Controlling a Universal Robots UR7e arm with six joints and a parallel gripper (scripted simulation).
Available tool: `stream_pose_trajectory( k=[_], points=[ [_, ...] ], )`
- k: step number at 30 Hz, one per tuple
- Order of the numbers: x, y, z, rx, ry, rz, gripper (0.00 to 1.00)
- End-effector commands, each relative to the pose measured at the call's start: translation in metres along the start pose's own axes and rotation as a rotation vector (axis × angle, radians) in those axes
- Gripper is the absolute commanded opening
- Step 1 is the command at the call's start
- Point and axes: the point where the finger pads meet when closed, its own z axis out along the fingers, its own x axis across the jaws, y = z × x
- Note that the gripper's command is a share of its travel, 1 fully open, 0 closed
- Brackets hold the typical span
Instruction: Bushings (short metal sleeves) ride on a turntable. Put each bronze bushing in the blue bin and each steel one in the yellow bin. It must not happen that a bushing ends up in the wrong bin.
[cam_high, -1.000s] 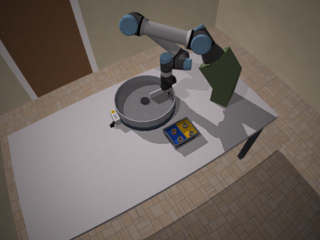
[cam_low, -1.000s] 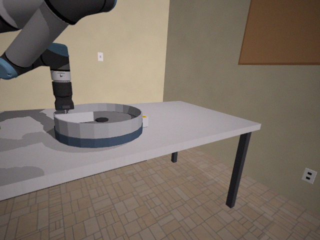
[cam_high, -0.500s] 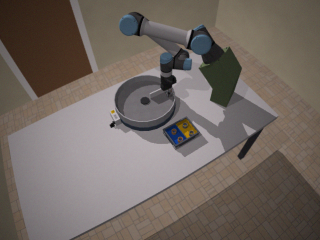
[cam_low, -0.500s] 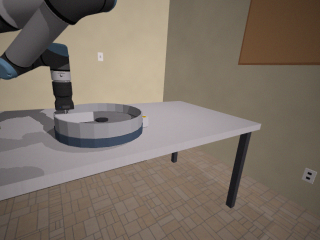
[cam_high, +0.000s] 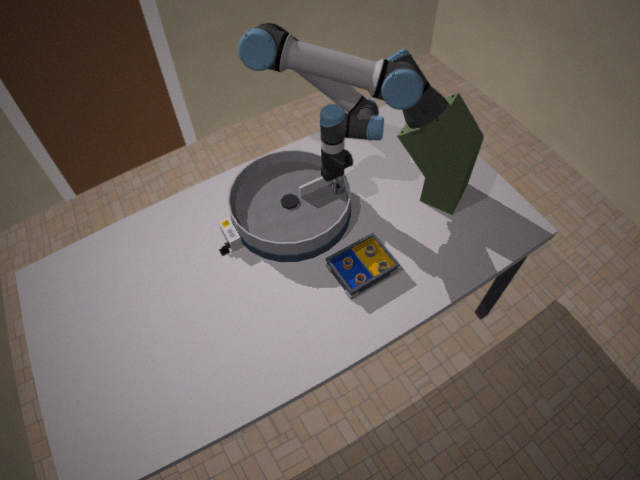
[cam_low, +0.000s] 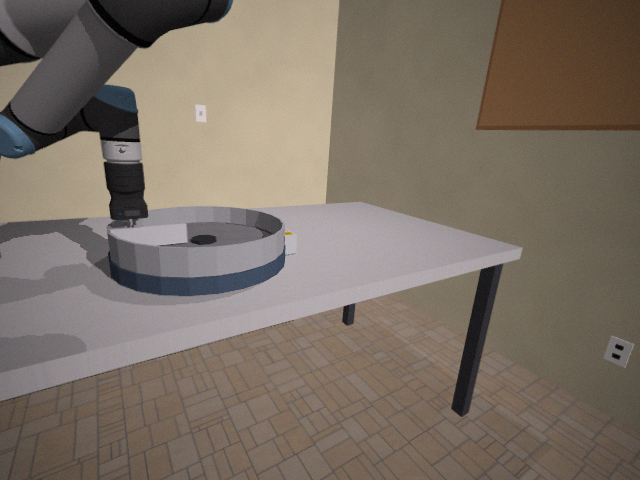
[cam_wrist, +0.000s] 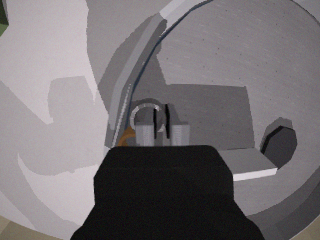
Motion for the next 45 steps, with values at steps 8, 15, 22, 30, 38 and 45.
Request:
stream_pose_trajectory(
  k=[8,15,22,30,38,45],
  points=[
    [0.0,0.0,-0.004,-0.001,0.001,0.0,0.0],
    [0.0,0.0,-0.005,-0.001,0.001,0.0,0.0],
    [0.0,0.0,-0.007,-0.001,0.001,0.0,0.0],
    [0.0,0.0,-0.01,-0.001,0.001,0.0,0.0],
    [0.0,0.0,-0.011,-0.001,0.001,0.0,0.0],
    [0.0,0.0,-0.013,-0.001,0.001,0.0,0.0]
  ],
)
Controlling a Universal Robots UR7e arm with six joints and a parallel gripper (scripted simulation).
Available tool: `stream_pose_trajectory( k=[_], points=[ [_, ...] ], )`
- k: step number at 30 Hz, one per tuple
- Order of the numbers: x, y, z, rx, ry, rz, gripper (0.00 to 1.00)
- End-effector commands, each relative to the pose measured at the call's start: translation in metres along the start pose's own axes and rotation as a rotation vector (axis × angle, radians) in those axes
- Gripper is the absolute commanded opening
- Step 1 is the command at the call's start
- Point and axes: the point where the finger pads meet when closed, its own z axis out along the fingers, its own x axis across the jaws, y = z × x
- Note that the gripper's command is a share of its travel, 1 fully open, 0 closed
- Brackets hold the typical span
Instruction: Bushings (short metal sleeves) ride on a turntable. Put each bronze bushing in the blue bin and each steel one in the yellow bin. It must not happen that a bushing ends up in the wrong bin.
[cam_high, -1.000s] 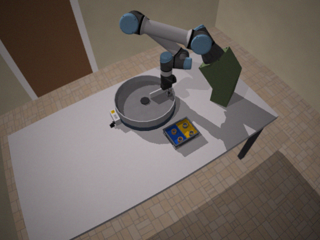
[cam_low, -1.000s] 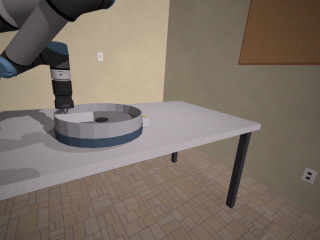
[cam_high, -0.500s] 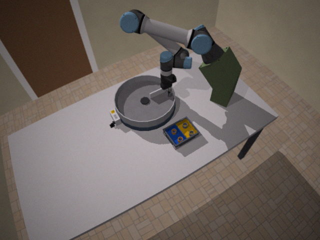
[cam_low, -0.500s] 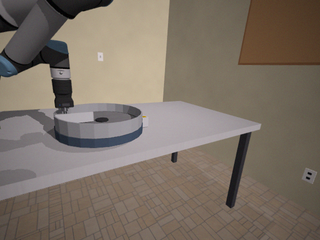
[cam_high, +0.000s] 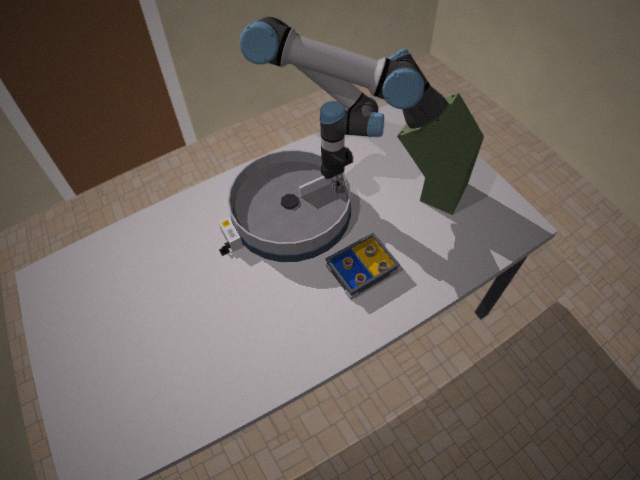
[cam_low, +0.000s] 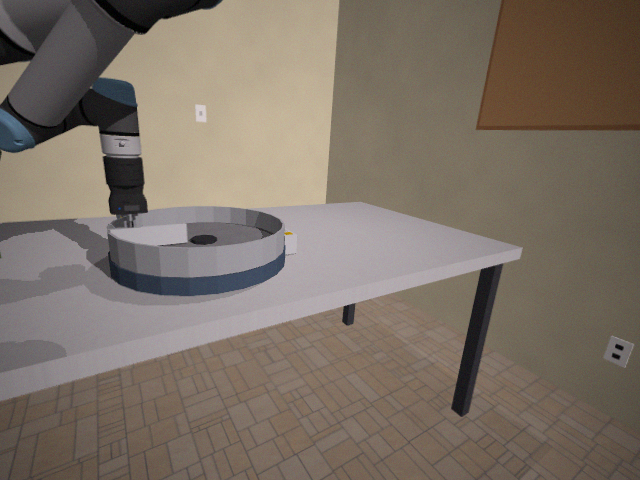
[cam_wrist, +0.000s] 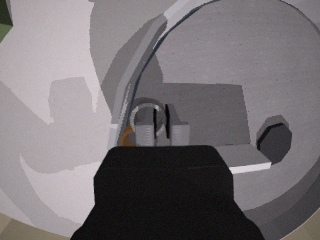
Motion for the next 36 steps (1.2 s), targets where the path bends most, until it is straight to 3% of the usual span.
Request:
stream_pose_trajectory(
  k=[1,36],
  points=[
    [0.0002,0.0001,-0.0013,0.0,0.001,0.0,0.0],
    [0.0002,0.0001,-0.0108,0.0,0.001,0.0,0.0]
  ],
)
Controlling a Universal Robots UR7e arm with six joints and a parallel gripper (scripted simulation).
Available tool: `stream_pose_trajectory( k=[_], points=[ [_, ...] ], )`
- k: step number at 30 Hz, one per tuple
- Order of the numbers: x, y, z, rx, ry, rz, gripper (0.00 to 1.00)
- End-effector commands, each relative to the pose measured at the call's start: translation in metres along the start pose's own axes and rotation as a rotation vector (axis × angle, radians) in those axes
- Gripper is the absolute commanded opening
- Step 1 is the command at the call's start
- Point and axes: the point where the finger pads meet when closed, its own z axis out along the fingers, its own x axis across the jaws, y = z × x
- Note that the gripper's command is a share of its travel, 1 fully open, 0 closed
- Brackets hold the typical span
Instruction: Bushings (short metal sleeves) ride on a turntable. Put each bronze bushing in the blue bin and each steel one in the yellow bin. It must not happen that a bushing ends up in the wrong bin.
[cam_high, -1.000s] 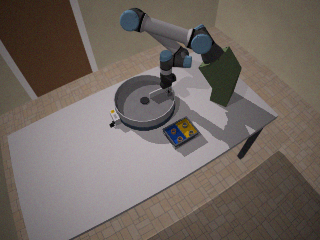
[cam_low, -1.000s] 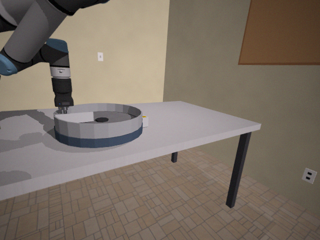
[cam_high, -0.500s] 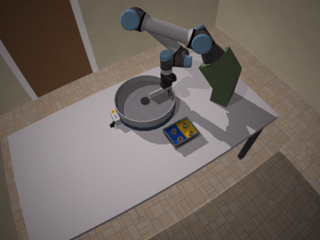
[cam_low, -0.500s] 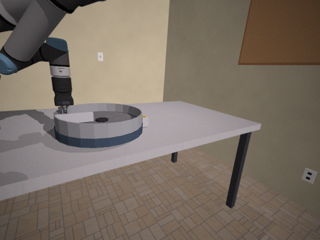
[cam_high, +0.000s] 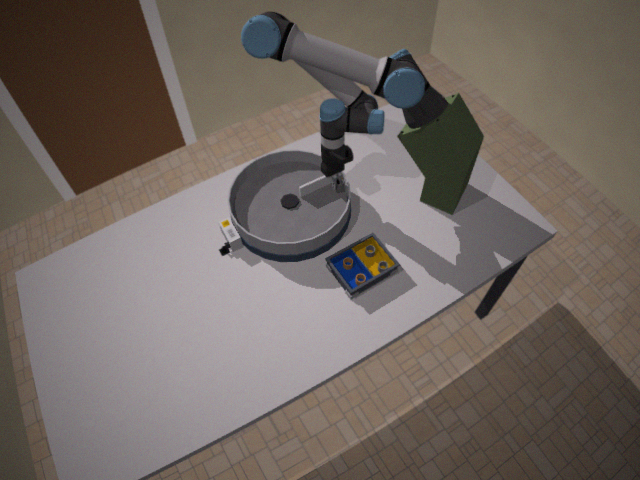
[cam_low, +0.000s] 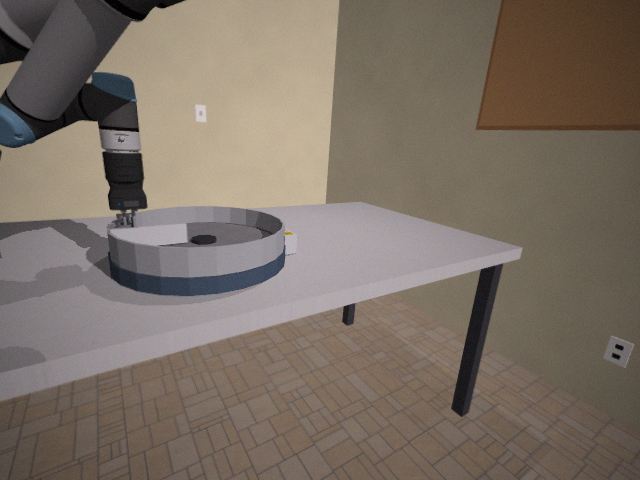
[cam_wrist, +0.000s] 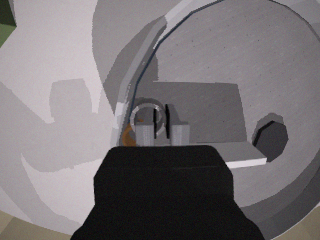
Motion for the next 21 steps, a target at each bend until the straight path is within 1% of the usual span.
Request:
stream_pose_trajectory(
  k=[1,21],
  points=[
    [0.0002,0.0001,-0.0015,0.0,0.001,0.0,0.0],
    [0.0002,0.0001,-0.0065,0.0,0.001,0.0,0.0]
  ],
)
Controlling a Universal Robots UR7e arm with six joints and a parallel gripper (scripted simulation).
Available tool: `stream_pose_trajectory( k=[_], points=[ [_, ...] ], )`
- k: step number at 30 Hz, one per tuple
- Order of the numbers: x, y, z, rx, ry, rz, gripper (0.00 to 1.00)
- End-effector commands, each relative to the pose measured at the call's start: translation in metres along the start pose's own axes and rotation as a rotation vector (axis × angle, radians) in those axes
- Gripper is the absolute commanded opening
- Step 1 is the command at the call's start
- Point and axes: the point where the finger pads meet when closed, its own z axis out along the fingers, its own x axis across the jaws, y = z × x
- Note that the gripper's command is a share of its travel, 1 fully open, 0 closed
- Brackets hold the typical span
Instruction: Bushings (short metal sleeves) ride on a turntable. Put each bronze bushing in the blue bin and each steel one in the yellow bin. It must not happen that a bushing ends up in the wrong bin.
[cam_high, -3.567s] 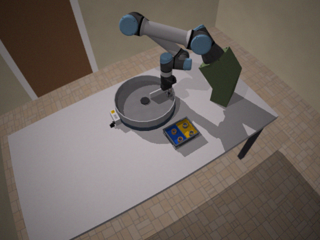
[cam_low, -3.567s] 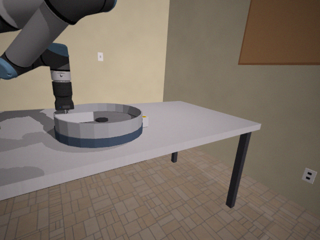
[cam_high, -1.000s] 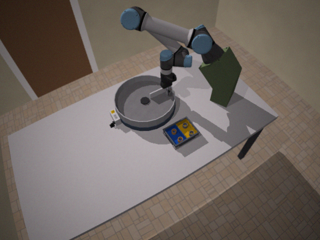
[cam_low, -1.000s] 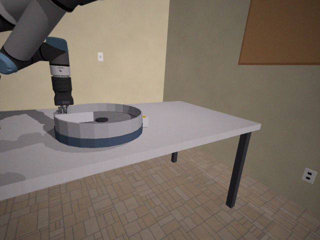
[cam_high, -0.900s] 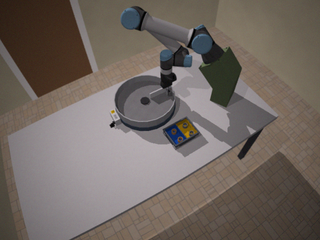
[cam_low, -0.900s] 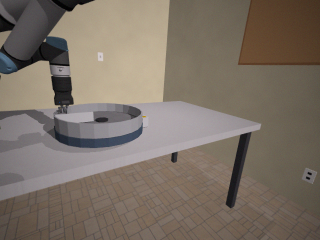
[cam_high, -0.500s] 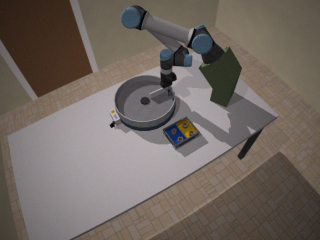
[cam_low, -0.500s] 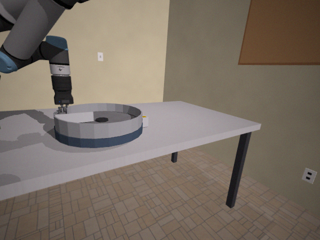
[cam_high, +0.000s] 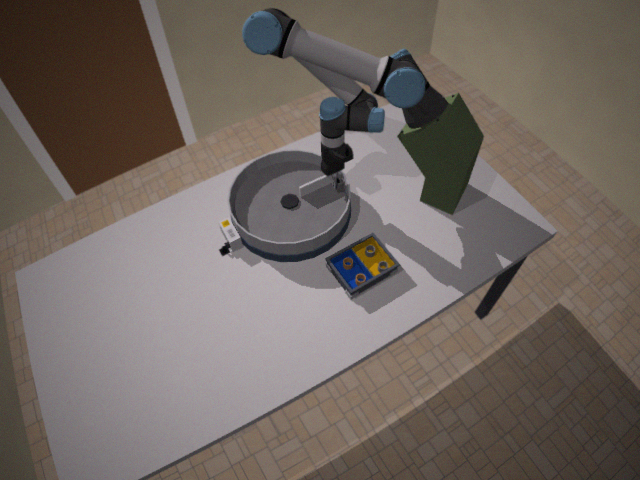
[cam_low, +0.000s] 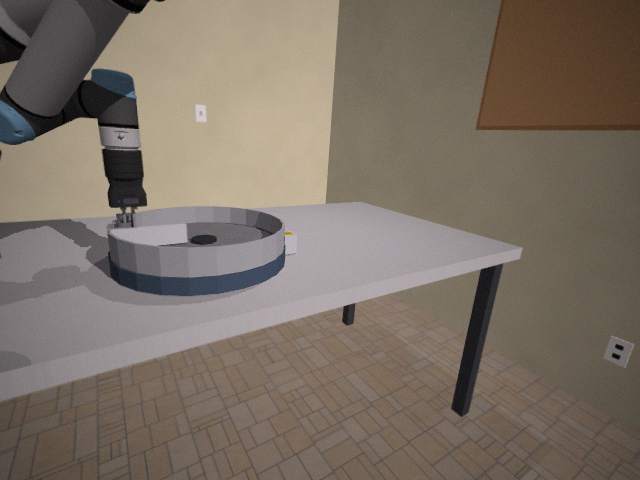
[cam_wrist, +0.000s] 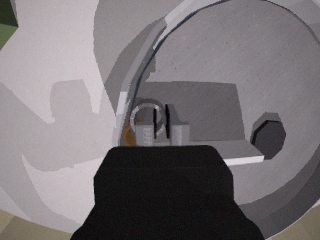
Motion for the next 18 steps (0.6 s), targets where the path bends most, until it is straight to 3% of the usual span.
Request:
stream_pose_trajectory(
  k=[1,5,10,15,18],
  points=[
    [0.0,0.0,-0.005,0.0,0.001,0.0,0.0],
    [0.0,0.0,-0.025,0.0,0.001,0.0,0.0],
    [0.0,0.0,-0.025,0.0,0.001,0.0,0.0],
    [0.0,0.0,-0.05,0.0,0.001,0.0,0.0],
    [0.0,0.0,-0.05,0.0,0.001,0.0,0.0]
  ],
)
